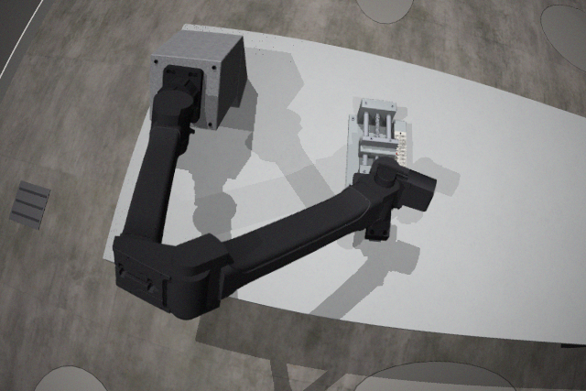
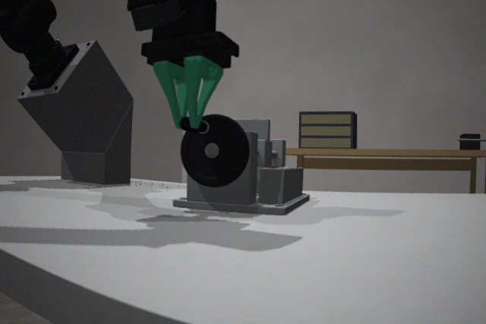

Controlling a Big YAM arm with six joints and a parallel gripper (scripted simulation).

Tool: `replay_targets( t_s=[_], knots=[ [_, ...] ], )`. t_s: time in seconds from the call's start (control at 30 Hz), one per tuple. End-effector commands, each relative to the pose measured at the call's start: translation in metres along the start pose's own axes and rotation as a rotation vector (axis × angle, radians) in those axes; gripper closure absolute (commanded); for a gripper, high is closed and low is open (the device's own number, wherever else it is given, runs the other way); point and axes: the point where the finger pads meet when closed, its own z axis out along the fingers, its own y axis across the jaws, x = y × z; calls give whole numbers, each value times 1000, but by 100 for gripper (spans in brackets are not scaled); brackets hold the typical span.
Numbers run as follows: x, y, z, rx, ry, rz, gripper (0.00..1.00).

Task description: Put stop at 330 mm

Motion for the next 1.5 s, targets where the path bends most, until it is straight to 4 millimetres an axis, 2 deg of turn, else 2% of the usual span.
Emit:
replay_targets(
  t_s=[0.0,0.73,1.1,1.27,1.47],
  knots=[
    [-3,-18,10,30,-2,-6,94],
    [-1,-31,19,37,-1,-14,94],
    [4,-33,38,40,2,-21,94],
    [4,-35,40,45,2,-26,94],
    [5,-30,50,39,5,-21,94]
  ],
)
